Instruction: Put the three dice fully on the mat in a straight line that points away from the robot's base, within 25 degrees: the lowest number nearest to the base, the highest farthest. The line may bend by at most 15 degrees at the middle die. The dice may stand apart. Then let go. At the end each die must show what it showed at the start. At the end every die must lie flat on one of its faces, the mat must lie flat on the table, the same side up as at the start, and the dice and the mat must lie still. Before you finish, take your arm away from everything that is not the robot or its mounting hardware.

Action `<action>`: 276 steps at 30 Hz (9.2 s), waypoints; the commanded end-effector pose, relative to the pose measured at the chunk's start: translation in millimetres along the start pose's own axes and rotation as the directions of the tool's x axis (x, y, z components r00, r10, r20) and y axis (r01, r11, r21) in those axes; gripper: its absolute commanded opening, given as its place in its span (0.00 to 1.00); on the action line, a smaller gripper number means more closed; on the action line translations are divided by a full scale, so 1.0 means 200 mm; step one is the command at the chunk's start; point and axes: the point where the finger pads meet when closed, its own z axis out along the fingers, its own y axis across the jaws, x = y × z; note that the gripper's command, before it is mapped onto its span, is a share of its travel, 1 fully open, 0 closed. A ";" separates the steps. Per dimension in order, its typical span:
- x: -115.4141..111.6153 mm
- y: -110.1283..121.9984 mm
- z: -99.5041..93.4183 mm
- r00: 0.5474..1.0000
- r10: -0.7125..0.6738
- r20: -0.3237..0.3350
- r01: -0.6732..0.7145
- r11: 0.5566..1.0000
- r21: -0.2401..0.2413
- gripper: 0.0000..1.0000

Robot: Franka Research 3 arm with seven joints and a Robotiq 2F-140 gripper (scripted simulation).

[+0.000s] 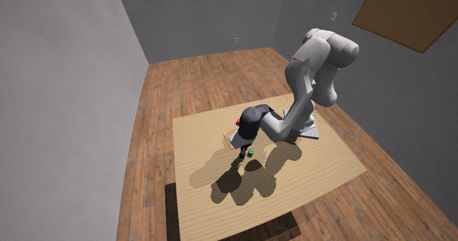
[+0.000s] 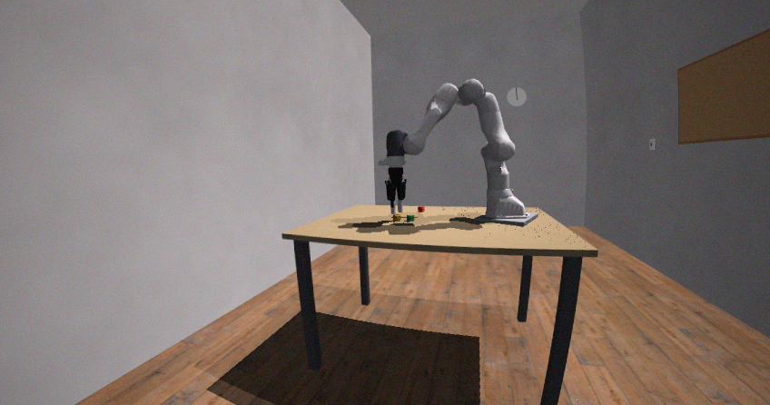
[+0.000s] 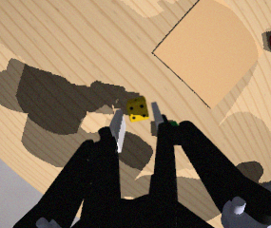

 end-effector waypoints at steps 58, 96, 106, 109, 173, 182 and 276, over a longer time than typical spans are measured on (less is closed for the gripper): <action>0.00 -0.01 0.18 1.000 0.000 0.001 0.000 1.000 0.002 0.28; 0.00 -0.01 0.18 1.000 0.000 0.001 0.000 1.000 0.002 0.16; 0.00 -0.01 0.18 1.000 0.000 0.001 0.000 1.000 0.002 0.16; 0.00 -0.01 0.18 1.000 0.000 0.001 0.000 1.000 0.002 0.16; 0.12 0.61 -0.34 0.940 -0.342 -0.002 0.342 0.940 -0.003 0.16; 0.12 0.77 -0.34 0.898 -0.440 0.000 0.440 0.898 0.003 0.16; 0.12 0.79 0.14 0.894 -0.449 0.000 0.449 0.894 0.003 0.16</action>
